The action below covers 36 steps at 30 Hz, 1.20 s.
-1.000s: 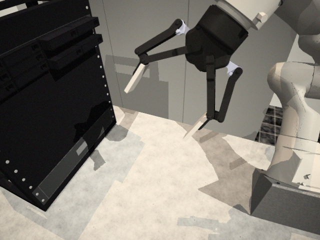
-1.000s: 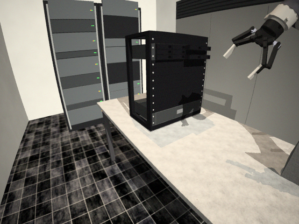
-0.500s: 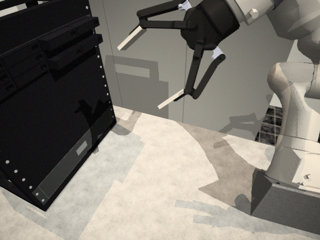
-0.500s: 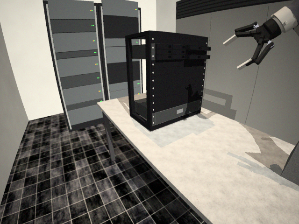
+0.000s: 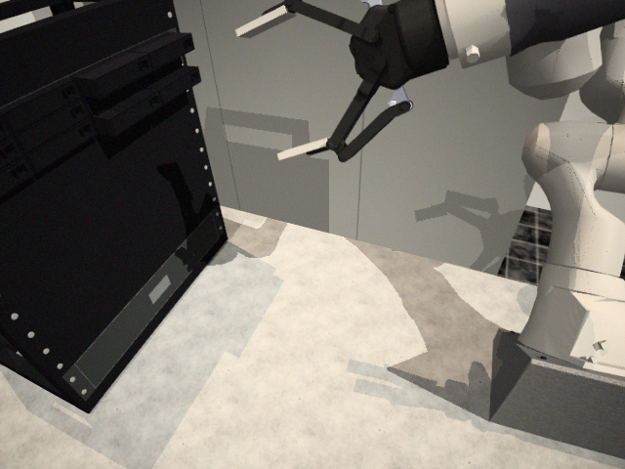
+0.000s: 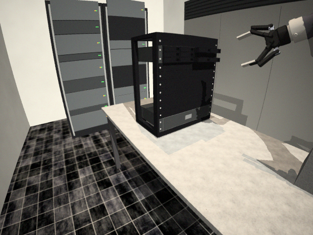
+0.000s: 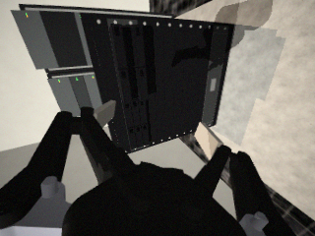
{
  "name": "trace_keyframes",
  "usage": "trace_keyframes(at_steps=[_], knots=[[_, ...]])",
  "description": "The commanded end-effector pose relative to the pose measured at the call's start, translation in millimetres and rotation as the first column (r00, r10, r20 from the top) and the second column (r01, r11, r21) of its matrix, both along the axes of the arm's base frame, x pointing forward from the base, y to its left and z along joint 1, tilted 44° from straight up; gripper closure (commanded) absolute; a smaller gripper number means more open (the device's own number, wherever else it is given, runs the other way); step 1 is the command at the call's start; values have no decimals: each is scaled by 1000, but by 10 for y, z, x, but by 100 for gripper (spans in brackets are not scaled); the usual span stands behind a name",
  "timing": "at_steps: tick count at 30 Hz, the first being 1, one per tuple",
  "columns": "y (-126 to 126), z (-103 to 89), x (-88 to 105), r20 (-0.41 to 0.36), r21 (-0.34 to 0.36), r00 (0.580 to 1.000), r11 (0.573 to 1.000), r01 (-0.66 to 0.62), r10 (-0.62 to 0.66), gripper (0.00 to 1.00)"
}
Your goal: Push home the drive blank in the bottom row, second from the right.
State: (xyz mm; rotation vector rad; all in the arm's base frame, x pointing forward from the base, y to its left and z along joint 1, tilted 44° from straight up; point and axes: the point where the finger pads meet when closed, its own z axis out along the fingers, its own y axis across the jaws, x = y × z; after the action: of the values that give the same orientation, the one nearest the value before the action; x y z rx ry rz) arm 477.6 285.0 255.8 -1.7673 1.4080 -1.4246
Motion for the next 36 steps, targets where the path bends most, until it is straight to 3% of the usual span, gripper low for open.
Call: trace_keyframes(at_steps=[1, 7, 13, 25, 36], knots=[[-123, 218, 125, 131, 4, 991, 1000, -21, 20, 0], [-287, 372, 220, 238, -113, 965, 990, -89, 114, 0], [-437, 379, 269, 279, -224, 940, 965, -134, 195, 0], [-619, 287, 302, 281, -340, 920, 925, -170, 273, 0], [-670, 251, 307, 275, -367, 917, 913, -179, 290, 0]])
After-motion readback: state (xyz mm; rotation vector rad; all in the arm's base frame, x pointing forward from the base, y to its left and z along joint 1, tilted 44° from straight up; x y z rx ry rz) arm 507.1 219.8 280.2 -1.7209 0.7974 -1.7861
